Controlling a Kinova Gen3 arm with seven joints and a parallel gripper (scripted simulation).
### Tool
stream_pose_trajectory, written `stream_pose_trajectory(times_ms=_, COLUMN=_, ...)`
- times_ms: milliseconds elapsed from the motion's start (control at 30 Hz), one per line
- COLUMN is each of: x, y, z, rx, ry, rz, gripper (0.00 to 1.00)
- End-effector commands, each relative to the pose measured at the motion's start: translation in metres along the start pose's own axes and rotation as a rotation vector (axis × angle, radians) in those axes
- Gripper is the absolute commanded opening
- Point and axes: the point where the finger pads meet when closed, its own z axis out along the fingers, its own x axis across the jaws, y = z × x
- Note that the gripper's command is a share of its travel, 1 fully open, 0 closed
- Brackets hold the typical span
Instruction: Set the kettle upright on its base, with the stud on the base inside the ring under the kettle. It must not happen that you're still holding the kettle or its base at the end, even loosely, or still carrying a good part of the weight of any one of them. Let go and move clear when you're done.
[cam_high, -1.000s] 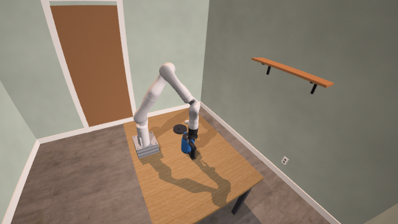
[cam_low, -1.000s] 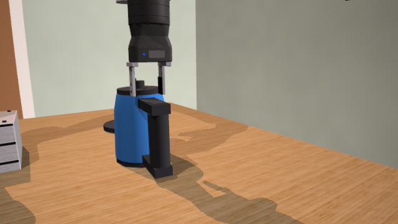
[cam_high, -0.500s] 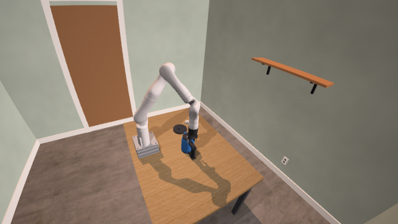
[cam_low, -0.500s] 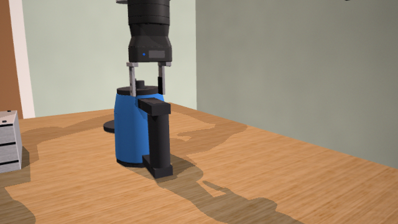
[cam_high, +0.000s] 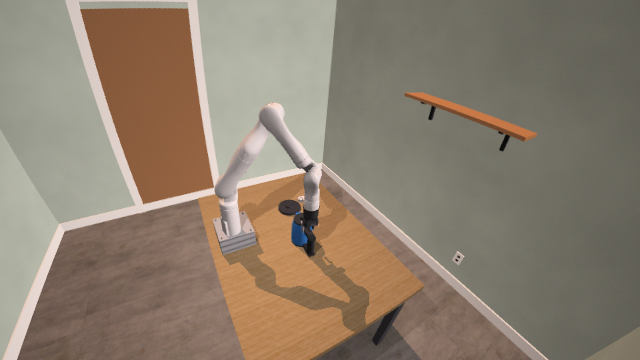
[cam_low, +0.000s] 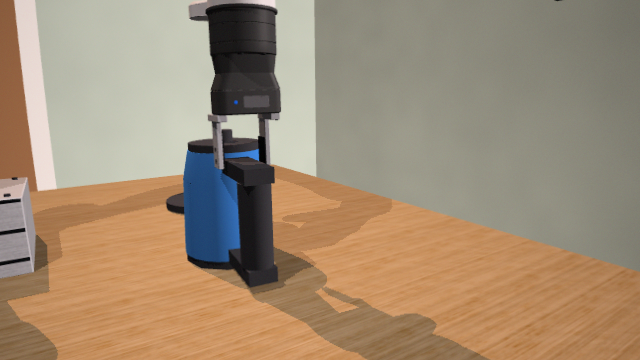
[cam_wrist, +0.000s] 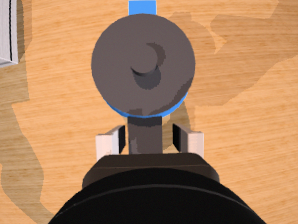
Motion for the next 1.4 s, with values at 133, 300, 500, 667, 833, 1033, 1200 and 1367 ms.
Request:
stream_pose_trajectory(times_ms=133, x=-0.0036, y=-0.003, z=0.0167, rx=0.011, ry=-0.009, rz=-0.002, gripper=1.0)
stream_pose_trajectory(times_ms=300, x=-0.0044, y=-0.0037, z=0.0183, rx=0.013, ry=-0.012, rz=-0.002, gripper=1.0)
stream_pose_trajectory(times_ms=500, x=-0.0045, y=-0.004, z=0.0182, rx=0.015, ry=-0.013, rz=-0.002, gripper=1.0)
stream_pose_trajectory(times_ms=667, x=-0.0045, y=-0.004, z=0.0182, rx=0.015, ry=-0.013, rz=-0.002, gripper=1.0)
stream_pose_trajectory(times_ms=833, x=-0.0045, y=-0.004, z=0.0182, rx=0.015, ry=-0.013, rz=-0.002, gripper=1.0)
stream_pose_trajectory(times_ms=1033, x=-0.0045, y=-0.004, z=0.0182, rx=0.015, ry=-0.013, rz=-0.002, gripper=1.0)
stream_pose_trajectory(times_ms=1200, x=-0.0045, y=-0.004, z=0.0182, rx=0.015, ry=-0.013, rz=-0.002, gripper=1.0)
stream_pose_trajectory(times_ms=1367, x=-0.0045, y=-0.004, z=0.0182, rx=0.015, ry=-0.013, rz=-0.002, gripper=1.0)
